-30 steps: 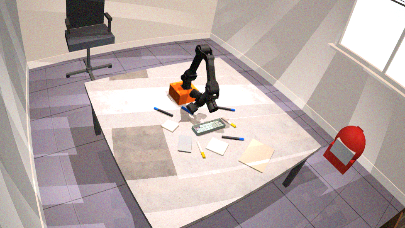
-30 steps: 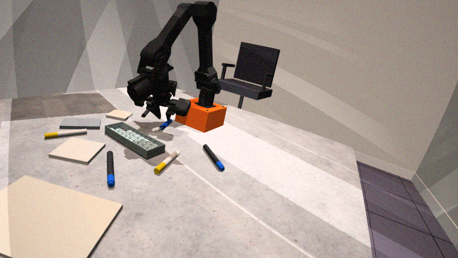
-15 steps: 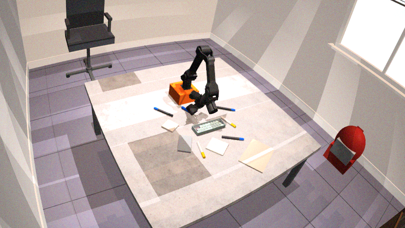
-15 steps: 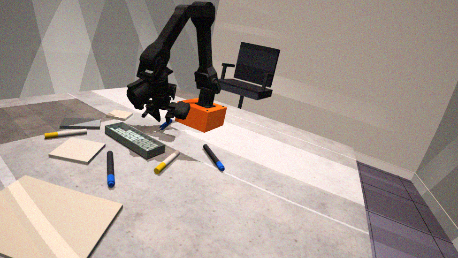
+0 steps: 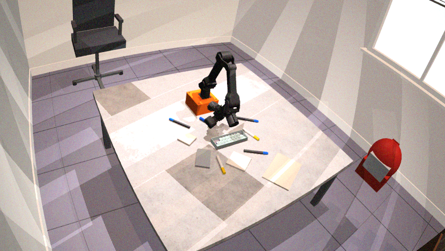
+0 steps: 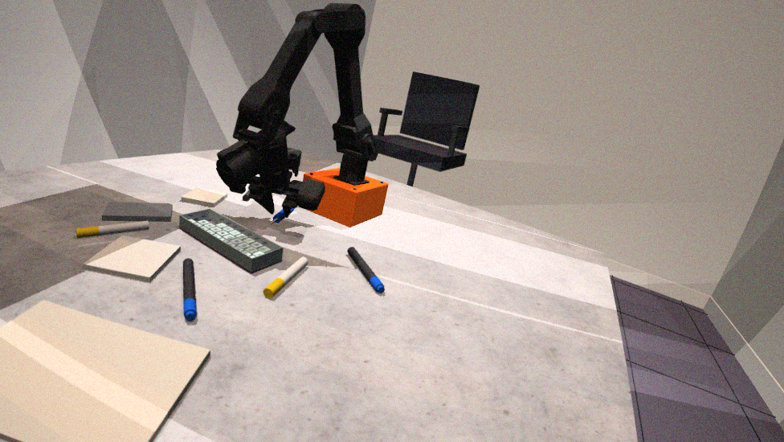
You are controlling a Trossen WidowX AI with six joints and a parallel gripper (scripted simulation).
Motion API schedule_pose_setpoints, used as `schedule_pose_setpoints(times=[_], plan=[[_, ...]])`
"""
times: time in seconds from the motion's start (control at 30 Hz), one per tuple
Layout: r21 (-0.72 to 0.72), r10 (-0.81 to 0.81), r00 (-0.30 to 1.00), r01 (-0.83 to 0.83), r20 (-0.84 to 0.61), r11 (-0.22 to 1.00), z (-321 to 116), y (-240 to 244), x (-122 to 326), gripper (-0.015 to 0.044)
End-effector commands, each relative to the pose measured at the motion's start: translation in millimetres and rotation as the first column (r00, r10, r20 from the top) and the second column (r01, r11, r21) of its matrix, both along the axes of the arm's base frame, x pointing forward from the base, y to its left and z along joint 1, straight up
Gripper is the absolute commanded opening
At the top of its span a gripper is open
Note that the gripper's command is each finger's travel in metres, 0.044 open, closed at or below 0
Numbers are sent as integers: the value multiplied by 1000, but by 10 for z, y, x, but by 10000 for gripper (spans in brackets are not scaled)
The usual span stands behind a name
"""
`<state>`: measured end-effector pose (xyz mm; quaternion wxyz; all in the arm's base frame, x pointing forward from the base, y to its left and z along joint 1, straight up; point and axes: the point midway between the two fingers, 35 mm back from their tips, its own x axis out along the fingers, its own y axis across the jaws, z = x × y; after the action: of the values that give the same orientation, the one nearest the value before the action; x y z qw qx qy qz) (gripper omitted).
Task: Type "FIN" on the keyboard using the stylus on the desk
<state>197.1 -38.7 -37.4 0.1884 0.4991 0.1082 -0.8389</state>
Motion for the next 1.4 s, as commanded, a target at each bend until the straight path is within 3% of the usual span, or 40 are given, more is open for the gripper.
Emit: schedule_pose_setpoints(times=[0.0,0.23,0.4,0.5,0.9,1.1,1.37], plan=[[-5,-1,1000,1,-4,1000,-38,-6,-7,150],[-5,-1,1000,1,-4,1000,-66,-6,-7,150],[0,0,1000,0,-2,1000,-50,0,-2,19],[0,0,1000,0,-2,1000,-50,0,-2,0],[-1,1,1000,-1,-3,1000,440,-2,-10,0],[2,5,1000,-5,-1,1000,419,-2,-7,0],[110,197,979,-202,55,973,430,-25,-34,0]])
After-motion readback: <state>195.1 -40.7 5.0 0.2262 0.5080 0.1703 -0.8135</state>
